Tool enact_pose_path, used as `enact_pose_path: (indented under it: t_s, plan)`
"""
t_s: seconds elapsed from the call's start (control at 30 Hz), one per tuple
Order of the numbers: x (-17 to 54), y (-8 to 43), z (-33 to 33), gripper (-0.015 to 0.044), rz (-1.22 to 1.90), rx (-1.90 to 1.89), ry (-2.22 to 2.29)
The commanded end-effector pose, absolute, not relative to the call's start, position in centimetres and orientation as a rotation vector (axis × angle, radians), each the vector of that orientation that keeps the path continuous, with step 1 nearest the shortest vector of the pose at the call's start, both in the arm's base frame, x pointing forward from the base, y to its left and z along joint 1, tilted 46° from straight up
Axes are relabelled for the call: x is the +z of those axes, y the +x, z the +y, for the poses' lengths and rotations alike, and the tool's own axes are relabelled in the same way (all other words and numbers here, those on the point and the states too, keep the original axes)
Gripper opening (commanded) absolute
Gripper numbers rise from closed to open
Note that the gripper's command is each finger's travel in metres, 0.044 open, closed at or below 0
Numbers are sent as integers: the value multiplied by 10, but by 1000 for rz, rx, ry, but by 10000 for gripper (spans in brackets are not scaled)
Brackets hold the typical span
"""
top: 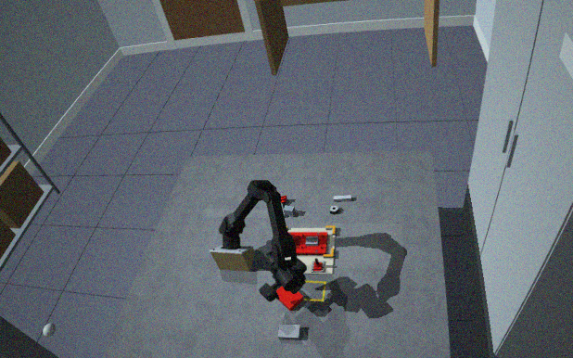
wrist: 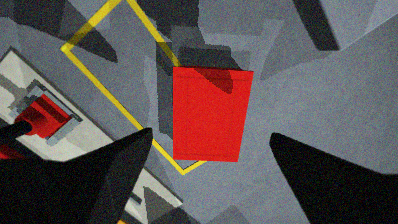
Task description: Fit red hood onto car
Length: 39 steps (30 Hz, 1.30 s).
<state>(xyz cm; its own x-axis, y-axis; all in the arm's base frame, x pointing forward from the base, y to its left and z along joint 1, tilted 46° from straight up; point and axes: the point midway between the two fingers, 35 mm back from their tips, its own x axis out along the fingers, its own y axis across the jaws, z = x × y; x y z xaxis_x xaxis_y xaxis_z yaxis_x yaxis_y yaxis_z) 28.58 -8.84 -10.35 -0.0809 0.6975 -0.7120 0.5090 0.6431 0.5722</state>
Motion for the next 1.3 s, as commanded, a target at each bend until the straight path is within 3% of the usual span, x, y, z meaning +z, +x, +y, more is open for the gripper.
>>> enact_pose_path:
  t_s: [0.0, 1.27]
  plan:
    - [-108, 284, -85, 440, 1743, 206, 996]
    - [-127, 280, -64, 440, 1743, 208, 997]
